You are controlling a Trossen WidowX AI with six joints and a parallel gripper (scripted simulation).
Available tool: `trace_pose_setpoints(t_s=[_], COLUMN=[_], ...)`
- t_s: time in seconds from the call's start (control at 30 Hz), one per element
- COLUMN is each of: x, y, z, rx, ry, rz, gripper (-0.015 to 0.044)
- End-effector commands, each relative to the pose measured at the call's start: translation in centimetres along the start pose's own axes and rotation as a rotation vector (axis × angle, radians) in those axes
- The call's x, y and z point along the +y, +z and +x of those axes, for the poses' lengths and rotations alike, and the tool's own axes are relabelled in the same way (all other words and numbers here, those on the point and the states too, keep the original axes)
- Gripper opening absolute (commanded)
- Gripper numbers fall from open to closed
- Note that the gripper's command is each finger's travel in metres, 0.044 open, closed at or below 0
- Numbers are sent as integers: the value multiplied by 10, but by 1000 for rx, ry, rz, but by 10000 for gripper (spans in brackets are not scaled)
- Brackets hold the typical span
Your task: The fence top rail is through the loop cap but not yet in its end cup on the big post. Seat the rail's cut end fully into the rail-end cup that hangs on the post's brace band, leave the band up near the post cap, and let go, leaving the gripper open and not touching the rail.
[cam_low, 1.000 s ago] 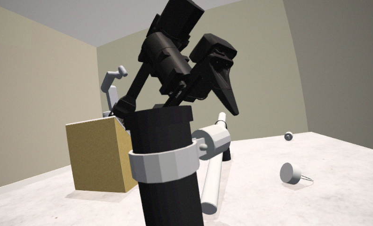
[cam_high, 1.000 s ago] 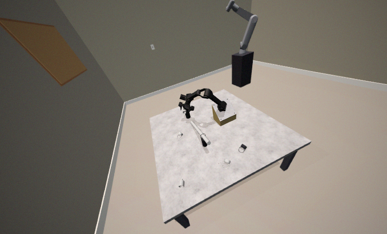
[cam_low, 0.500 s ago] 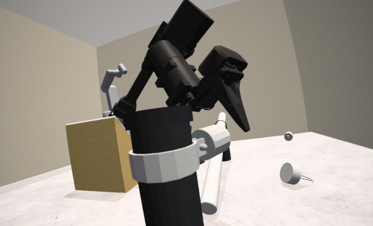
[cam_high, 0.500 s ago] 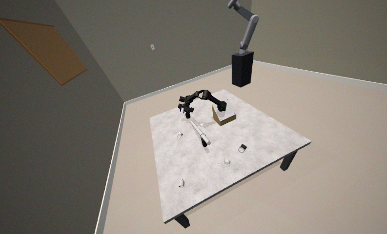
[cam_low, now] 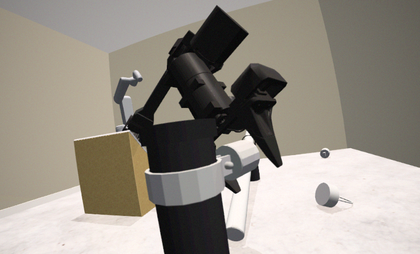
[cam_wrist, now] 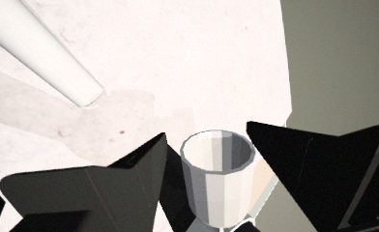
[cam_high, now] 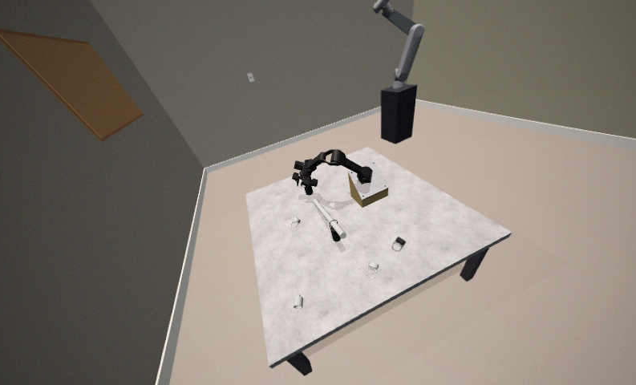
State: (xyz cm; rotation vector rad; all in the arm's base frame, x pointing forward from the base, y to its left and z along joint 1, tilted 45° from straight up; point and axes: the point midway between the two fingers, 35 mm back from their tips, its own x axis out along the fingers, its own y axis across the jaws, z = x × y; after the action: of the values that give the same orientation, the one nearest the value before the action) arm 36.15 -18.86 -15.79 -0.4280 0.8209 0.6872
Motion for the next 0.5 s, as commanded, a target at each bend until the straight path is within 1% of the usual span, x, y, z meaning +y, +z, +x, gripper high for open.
trace_pose_setpoints(t_s=[0.0,0.2,0.27,0.37,0.47], x=[0,0,0,2,5], y=[0,0,0,0,0], z=[2,2,2,1,-1], rx=[3,3,3,-8,-28], ry=[1,1,1,1,1], rz=[2,2,2,-16,-52], gripper=[256,99,85,7,0])
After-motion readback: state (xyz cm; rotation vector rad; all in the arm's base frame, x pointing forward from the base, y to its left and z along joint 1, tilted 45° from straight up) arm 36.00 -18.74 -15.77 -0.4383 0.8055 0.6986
